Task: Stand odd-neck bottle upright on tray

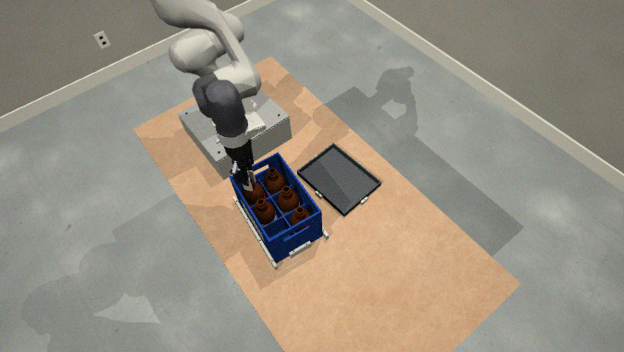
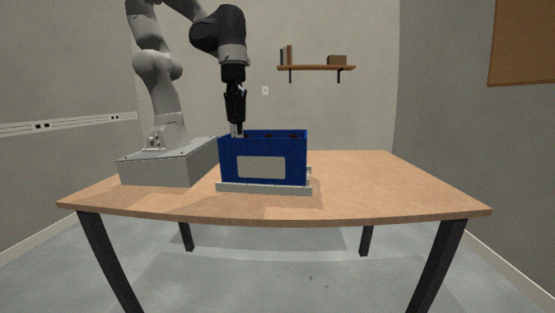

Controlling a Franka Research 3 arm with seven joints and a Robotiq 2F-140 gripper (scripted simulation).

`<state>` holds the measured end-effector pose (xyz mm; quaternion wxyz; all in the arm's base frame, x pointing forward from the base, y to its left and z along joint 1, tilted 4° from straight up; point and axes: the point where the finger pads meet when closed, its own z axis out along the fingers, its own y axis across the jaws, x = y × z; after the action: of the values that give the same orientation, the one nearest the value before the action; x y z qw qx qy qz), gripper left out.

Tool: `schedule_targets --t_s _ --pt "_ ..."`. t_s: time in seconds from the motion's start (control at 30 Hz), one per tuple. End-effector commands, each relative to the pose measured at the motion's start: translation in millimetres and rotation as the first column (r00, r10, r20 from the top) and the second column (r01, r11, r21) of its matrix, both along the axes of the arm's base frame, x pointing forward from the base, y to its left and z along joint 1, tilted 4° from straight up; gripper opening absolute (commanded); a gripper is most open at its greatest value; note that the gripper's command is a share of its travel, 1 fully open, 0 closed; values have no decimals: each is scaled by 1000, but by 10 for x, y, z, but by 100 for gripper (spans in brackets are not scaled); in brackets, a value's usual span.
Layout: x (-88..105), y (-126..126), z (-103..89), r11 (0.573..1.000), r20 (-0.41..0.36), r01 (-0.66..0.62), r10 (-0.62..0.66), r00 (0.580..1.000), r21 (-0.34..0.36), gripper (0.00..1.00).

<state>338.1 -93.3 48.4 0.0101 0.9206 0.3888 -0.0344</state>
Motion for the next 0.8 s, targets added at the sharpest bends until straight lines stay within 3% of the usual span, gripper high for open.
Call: schedule_targets --t_s 0.0,0.77 --pt "-1 -5 40 1000 -3 1 -1 1000 -3 10" --pt "-1 14 261 1000 -3 1 -1 1000 -3 10"
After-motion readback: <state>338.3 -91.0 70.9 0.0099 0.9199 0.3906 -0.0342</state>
